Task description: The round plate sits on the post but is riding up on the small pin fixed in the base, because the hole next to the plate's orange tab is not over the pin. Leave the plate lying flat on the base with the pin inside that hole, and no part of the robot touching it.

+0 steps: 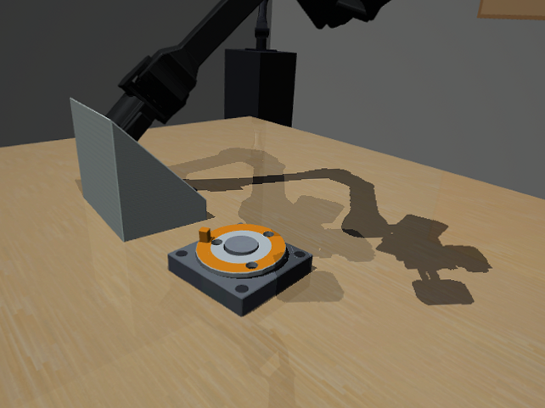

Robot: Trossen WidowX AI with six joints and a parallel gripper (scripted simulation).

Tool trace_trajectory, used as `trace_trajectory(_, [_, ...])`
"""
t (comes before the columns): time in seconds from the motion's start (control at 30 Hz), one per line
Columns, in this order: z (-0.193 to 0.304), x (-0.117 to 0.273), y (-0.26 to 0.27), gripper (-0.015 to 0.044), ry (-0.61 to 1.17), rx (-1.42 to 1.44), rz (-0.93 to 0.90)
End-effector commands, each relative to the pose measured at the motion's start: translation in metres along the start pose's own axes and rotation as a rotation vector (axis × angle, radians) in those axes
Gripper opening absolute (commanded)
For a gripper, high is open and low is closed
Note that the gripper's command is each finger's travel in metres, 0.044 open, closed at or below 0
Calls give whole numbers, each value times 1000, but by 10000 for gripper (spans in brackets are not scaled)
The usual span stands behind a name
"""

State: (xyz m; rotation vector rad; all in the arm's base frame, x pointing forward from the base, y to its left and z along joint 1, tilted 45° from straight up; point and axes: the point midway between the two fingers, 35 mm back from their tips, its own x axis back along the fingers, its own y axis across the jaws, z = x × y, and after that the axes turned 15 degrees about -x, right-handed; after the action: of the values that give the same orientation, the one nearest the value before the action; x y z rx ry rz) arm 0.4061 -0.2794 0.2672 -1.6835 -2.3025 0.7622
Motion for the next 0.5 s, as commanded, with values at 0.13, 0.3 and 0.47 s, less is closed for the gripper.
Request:
trace_trajectory(0.13, [52, 5, 60, 269, 82, 188, -356])
trace_trajectory(0.3, [112, 33, 100, 138, 228, 282, -686])
trace_trajectory(0.47, [183, 96, 121, 6, 490, 299, -1073])
